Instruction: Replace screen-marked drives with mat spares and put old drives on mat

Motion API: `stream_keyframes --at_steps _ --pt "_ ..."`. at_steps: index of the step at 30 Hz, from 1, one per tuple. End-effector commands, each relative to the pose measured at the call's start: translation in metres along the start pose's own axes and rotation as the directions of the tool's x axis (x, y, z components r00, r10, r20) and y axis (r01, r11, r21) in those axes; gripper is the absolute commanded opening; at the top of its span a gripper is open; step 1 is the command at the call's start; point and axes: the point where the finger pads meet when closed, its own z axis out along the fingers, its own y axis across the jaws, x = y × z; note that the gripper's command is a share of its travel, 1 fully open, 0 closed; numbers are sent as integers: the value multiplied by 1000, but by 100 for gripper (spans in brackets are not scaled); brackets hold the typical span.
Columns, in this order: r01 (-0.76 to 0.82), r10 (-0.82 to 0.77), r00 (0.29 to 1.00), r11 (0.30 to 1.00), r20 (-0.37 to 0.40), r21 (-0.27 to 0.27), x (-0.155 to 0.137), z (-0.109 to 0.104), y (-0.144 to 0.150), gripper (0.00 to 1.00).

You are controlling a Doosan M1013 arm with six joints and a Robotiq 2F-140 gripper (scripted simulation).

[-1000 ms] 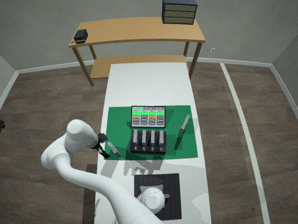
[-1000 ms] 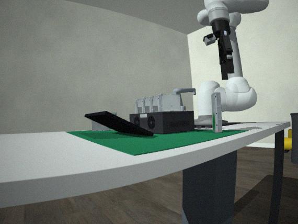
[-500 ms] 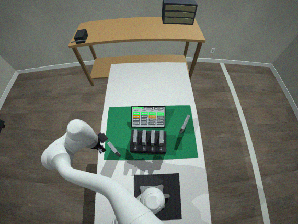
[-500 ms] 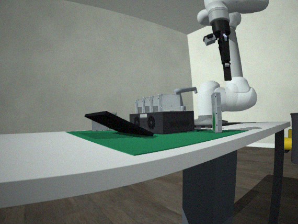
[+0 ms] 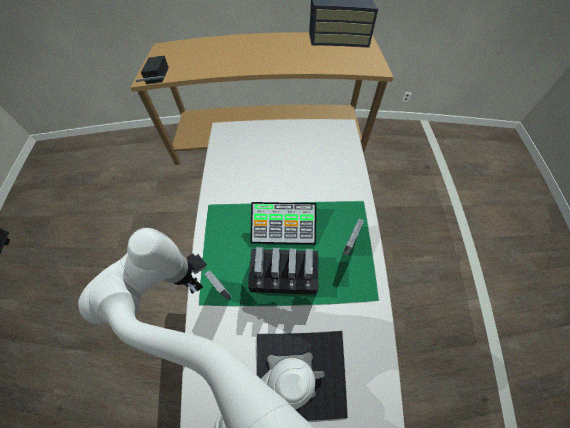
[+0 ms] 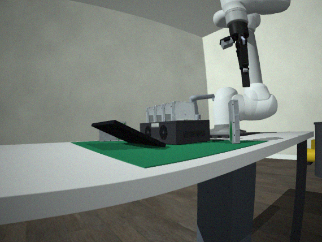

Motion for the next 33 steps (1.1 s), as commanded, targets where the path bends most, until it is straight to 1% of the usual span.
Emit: stream_keyframes --at_steps 1,4,7,10,13,16,18,19,23,27,30,33 --pt "0 0 1000 1000 0 1 0 0 0 10" --pt "2 -2 1000 1000 0 1 1 0 0 10" --pt "31 -31 1000 1000 0 1 15 -1 3 10" --pt "106 -106 994 994 0 1 51 -2 12 10" --pt "225 -225 974 974 0 2 102 -3 32 10" --pt "367 -367 930 930 -1 2 134 -3 52 10" --pt "367 -367 930 930 -1 2 134 -3 52 10" --pt "415 -415 910 910 -1 2 166 -3 71 10" --pt "582 -582 813 813 -1 1 198 -2 103 10" --pt "683 -683 730 730 0 1 231 -1 139 10" --pt "714 -714 700 700 0 1 255 0 166 10" --pt "720 -720 694 694 0 1 282 0 193 10"
